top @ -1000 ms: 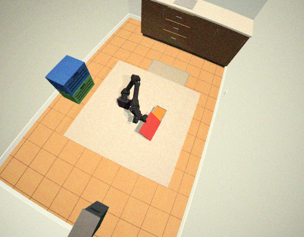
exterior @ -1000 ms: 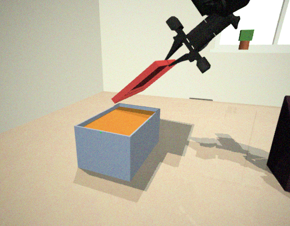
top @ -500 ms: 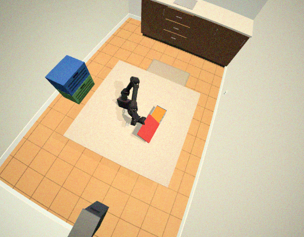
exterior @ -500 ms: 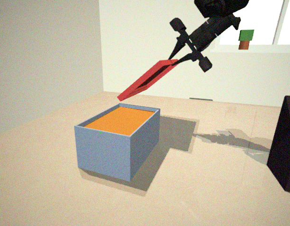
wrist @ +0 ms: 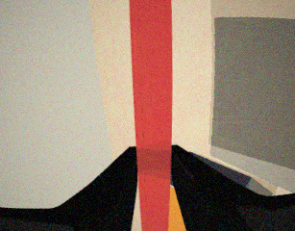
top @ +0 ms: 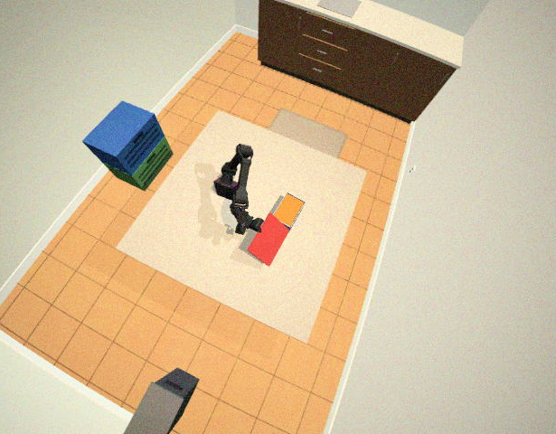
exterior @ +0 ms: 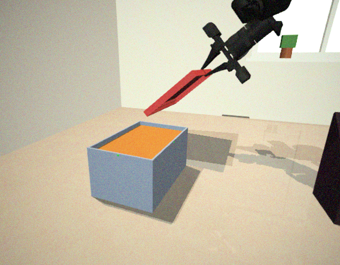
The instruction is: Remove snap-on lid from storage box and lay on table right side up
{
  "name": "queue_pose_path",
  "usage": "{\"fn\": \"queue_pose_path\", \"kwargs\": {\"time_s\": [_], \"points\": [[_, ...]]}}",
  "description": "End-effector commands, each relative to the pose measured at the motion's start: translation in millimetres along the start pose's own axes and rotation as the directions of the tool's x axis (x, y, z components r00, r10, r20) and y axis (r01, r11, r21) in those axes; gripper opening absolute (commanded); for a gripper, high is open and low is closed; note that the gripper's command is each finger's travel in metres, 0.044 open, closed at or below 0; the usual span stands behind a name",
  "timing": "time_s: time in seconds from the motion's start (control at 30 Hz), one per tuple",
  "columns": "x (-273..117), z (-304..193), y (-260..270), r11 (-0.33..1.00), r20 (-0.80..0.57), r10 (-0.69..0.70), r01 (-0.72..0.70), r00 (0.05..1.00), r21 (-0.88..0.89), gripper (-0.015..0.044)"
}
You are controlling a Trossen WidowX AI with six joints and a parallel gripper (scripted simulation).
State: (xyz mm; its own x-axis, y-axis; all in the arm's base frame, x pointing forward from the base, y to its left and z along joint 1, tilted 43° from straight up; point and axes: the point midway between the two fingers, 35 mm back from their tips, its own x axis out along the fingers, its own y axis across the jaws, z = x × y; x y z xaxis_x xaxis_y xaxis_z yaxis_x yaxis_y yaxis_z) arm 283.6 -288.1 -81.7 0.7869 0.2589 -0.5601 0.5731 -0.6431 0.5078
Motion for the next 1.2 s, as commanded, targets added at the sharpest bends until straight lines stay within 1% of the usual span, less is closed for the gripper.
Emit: {"fn": "queue_pose_path", "kwargs": {"time_s": [0.0,1.0,1.17], "points": [[-4,10,5,1.0,0.0,0.015,-0.015,1.0,-0.014,0.0],[-10,70,3,1.0,0.005,0.015,-0.015,1.0,-0.018,0.0],[-10,71,3,1.0,0.005,0.015,-0.015,1.0,-0.018,0.0]]}}
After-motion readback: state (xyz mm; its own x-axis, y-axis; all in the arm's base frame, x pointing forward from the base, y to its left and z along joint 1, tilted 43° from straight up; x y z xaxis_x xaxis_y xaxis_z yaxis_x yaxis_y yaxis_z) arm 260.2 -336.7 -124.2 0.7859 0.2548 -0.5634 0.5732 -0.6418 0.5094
